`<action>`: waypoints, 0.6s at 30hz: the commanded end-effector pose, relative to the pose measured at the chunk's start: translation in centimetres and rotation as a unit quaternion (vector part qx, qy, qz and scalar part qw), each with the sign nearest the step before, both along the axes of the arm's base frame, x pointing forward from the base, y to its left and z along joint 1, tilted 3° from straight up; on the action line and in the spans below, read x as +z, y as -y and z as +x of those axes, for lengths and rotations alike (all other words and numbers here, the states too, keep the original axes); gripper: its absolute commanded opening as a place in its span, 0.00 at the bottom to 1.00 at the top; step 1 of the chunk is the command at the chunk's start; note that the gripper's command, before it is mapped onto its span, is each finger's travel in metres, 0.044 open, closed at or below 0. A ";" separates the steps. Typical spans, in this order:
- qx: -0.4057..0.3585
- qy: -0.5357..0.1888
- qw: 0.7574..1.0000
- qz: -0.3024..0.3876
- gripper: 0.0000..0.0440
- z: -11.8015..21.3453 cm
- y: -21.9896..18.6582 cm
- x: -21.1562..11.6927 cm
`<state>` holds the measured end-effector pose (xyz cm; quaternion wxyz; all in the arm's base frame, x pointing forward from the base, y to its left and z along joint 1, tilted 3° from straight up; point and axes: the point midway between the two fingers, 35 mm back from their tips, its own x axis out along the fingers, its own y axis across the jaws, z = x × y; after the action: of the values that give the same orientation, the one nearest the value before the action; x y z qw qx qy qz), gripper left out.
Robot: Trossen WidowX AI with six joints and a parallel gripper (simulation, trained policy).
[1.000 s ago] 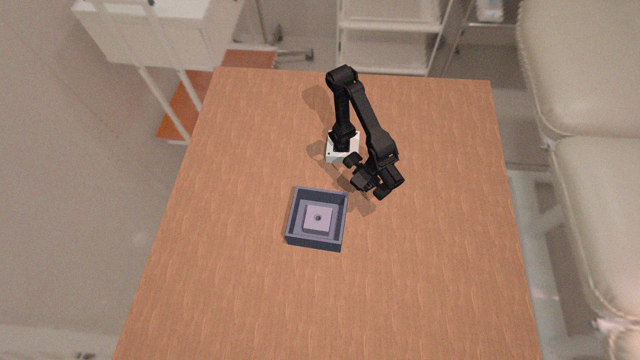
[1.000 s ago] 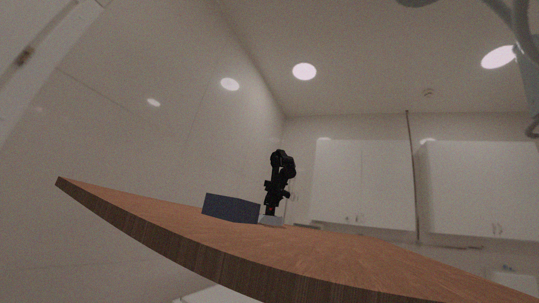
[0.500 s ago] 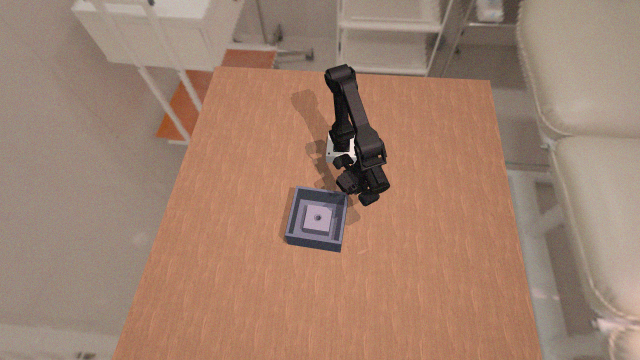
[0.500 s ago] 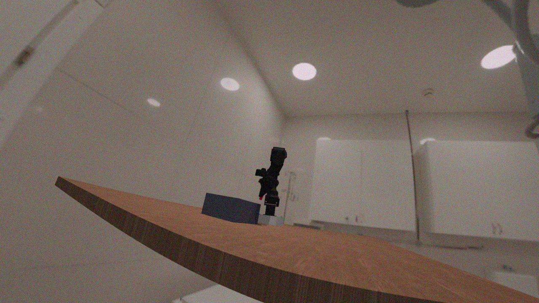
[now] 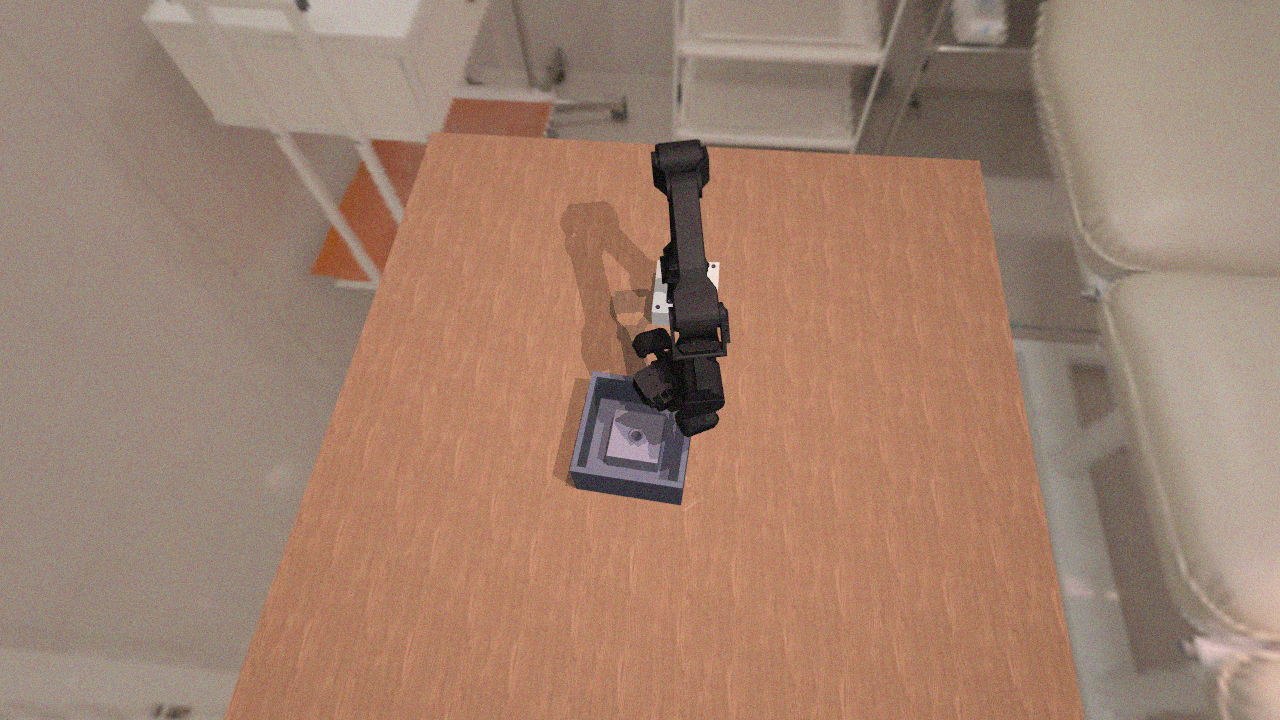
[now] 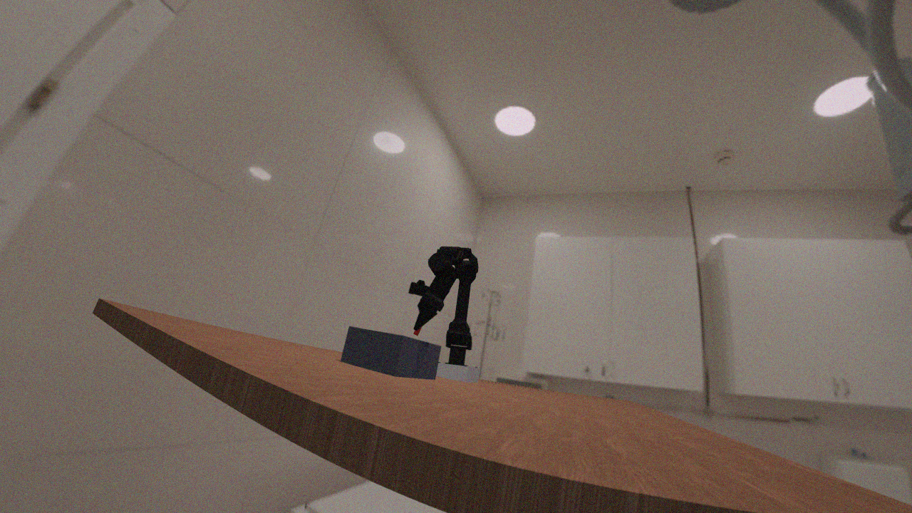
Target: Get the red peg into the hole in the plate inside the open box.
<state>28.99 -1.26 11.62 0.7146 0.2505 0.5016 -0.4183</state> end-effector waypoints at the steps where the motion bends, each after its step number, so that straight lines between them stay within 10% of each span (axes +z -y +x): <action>1: 0.001 0.001 1.000 0.003 0.00 0.9 1.1 -0.2; 18: 0.052 -0.028 0.998 0.036 0.01 3.5 4.9 -4.2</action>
<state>32.48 -5.99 8.22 0.7145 0.2427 0.5370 -0.3771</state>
